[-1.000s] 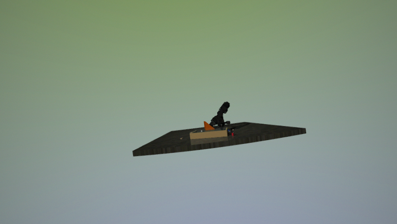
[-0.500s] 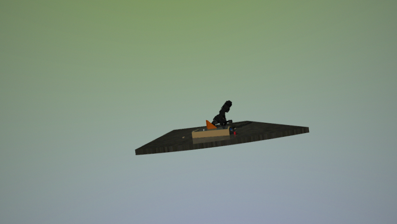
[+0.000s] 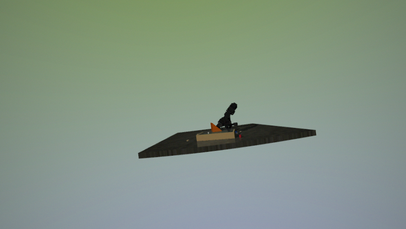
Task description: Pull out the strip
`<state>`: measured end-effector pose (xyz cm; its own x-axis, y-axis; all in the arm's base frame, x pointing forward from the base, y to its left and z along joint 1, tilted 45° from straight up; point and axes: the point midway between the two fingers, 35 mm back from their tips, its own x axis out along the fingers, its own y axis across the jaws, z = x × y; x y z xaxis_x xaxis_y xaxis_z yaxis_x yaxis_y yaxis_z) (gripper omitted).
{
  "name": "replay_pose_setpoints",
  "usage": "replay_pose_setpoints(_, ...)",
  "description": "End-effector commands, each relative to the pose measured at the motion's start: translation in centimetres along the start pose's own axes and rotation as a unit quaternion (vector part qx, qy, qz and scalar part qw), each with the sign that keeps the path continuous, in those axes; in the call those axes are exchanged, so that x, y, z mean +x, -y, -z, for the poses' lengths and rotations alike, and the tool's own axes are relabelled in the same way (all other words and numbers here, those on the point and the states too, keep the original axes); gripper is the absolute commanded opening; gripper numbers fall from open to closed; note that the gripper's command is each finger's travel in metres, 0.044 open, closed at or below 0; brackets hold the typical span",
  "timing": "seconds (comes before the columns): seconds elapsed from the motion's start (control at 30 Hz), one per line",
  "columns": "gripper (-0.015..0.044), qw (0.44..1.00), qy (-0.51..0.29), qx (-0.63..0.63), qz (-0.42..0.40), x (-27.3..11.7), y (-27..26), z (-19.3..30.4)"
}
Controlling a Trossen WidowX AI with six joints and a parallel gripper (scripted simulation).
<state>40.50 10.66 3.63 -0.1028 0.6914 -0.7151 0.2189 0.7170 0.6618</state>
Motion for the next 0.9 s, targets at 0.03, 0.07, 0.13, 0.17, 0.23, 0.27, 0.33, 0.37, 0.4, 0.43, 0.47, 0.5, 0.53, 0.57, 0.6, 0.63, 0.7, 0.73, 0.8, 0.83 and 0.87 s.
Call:
replay_pose_setpoints(0.03, 0.0, 1.0, -0.001, 0.0, -0.002, 0.21, -0.09, 0.05)
replay_pose_setpoints(0.07, 0.0, 1.0, -0.001, 0.0, -0.002, 0.22, -0.09, 0.05)
replay_pose_setpoints(0.13, 0.0, 1.0, -0.001, 0.0, -0.002, 0.24, -0.09, 0.05)
replay_pose_setpoints(0.17, 0.0, 1.0, -0.001, 0.0, -0.002, 0.25, -0.09, 0.04)
replay_pose_setpoints(0.23, 0.0, 1.0, -0.001, 0.0, -0.002, 0.27, -0.09, 0.04)
replay_pose_setpoints(0.27, 0.0, 1.0, -0.001, 0.0, -0.002, 0.28, -0.1, 0.04)
replay_pose_setpoints(0.33, 0.0, 1.0, -0.001, 0.0, -0.002, 0.3, -0.1, 0.03)
replay_pose_setpoints(0.37, 0.0, 1.0, -0.001, 0.0, -0.002, 0.31, -0.1, 0.03)
replay_pose_setpoints(0.4, 0.0, 1.0, -0.001, 0.0, -0.002, 0.32, -0.1, 0.03)
replay_pose_setpoints(0.43, 0.0, 1.0, -0.001, 0.0, -0.002, 0.33, -0.1, 0.02)
replay_pose_setpoints(0.47, 0.0, 1.0, -0.001, 0.0, -0.002, 0.34, -0.1, 0.02)
replay_pose_setpoints(0.5, 0.0, 1.0, -0.001, 0.0, -0.002, 0.35, -0.1, 0.02)
replay_pose_setpoints(0.53, 0.0, 1.0, -0.001, 0.0, -0.002, 0.36, -0.1, 0.01)
replay_pose_setpoints(0.57, 0.0, 1.0, -0.001, 0.0, -0.002, 0.37, -0.1, 0.01)
replay_pose_setpoints(0.6, 0.0, 1.0, -0.001, 0.0, -0.002, 0.38, -0.1, 0.0)
replay_pose_setpoints(0.63, 0.0, 1.0, -0.001, 0.0, -0.002, 0.39, -0.1, 0.0)
replay_pose_setpoints(0.7, 0.0, 1.0, -0.001, 0.0, -0.002, 0.41, -0.1, -0.01)
replay_pose_setpoints(0.73, 0.0, 1.0, -0.001, 0.0, -0.002, 0.42, -0.1, -0.02)
replay_pose_setpoints(0.8, 0.0, 1.0, -0.001, 0.0, -0.002, 0.44, -0.1, -0.03)
replay_pose_setpoints(0.83, 0.0, 1.0, -0.001, 0.0, -0.002, 0.45, -0.1, -0.03)
replay_pose_setpoints(0.87, 0.0, 1.0, -0.001, 0.0, -0.002, 0.45, -0.1, -0.01)
